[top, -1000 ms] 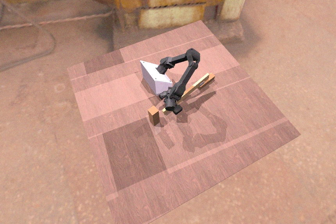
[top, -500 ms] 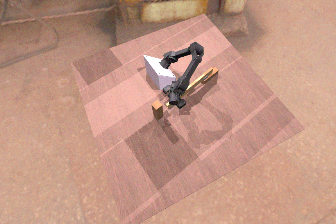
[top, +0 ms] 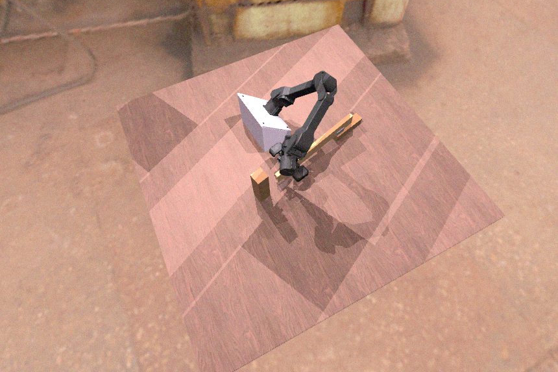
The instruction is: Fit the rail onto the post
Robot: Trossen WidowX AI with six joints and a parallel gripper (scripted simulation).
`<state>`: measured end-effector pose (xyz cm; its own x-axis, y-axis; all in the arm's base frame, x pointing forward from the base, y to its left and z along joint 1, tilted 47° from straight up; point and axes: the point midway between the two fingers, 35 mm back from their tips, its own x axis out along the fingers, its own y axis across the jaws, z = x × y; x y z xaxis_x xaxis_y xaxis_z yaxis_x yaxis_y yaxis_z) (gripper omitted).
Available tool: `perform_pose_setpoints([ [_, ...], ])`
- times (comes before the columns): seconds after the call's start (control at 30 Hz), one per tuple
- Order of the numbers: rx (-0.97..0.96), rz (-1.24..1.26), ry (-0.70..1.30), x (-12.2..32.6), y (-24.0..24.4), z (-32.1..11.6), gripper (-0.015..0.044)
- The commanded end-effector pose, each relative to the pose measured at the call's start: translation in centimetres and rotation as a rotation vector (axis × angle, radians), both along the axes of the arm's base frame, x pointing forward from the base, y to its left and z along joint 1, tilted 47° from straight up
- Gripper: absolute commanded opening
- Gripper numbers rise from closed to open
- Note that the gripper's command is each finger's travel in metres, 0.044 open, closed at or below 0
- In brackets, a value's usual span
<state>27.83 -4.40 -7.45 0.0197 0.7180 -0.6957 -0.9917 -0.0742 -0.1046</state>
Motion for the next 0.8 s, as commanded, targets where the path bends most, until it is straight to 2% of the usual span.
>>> perform_pose_setpoints([
  [0.0,0.004,-0.005,-0.005,0.14,-0.31,0.32,0.0],
  [0.77,0.003,-0.005,-0.005,0.1,-1.17,1.13,0.0],
])
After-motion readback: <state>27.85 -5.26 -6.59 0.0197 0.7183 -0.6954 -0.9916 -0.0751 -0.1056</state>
